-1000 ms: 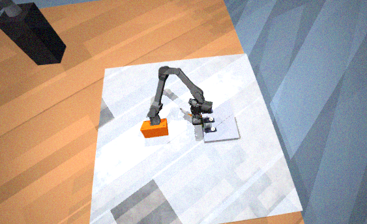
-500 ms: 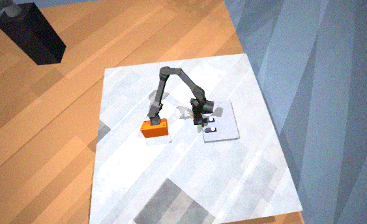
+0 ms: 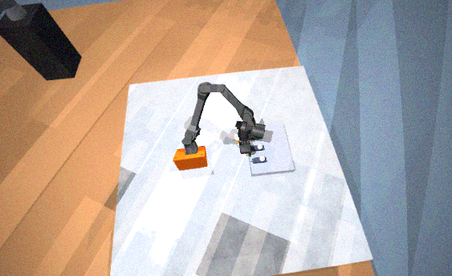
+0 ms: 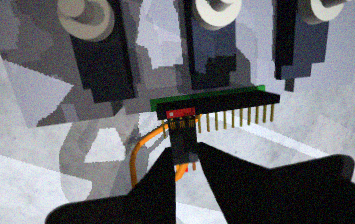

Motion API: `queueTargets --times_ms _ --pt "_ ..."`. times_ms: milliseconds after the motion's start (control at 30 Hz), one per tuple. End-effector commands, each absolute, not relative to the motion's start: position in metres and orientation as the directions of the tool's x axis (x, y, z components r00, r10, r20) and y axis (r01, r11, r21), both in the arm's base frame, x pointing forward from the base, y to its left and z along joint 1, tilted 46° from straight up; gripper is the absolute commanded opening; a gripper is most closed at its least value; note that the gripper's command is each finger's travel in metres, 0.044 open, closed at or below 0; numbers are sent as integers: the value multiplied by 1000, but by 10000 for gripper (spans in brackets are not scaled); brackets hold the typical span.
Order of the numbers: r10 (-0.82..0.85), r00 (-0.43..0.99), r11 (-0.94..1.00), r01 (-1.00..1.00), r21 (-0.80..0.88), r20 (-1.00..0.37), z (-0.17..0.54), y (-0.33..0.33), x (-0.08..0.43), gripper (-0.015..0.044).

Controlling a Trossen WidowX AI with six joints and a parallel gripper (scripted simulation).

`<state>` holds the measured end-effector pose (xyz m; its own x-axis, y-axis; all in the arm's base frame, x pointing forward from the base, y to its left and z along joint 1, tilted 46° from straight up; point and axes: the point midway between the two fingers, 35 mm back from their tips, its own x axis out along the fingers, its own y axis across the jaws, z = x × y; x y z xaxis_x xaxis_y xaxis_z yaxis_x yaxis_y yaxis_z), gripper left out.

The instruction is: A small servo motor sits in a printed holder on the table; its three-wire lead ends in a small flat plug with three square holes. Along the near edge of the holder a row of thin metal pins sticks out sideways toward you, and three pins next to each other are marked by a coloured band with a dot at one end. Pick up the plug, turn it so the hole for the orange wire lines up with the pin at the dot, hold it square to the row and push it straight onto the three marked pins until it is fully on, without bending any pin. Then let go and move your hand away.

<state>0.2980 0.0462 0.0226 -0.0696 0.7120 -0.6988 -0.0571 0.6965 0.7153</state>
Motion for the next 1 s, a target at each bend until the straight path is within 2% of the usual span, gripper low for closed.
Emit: queueTargets --times_ms 0,33,333,600,967 --pt "714 -65 695 -57 717 -697 23 47 302 0" --pt "714 -65 695 -57 717 -697 23 47 303 0" --pt "714 -65 695 -57 717 -697 23 46 300 236" --pt "712 -65 697 -57 715 -699 63 4 304 440" --pt "712 -65 697 -57 715 -699 63 4 304 440"
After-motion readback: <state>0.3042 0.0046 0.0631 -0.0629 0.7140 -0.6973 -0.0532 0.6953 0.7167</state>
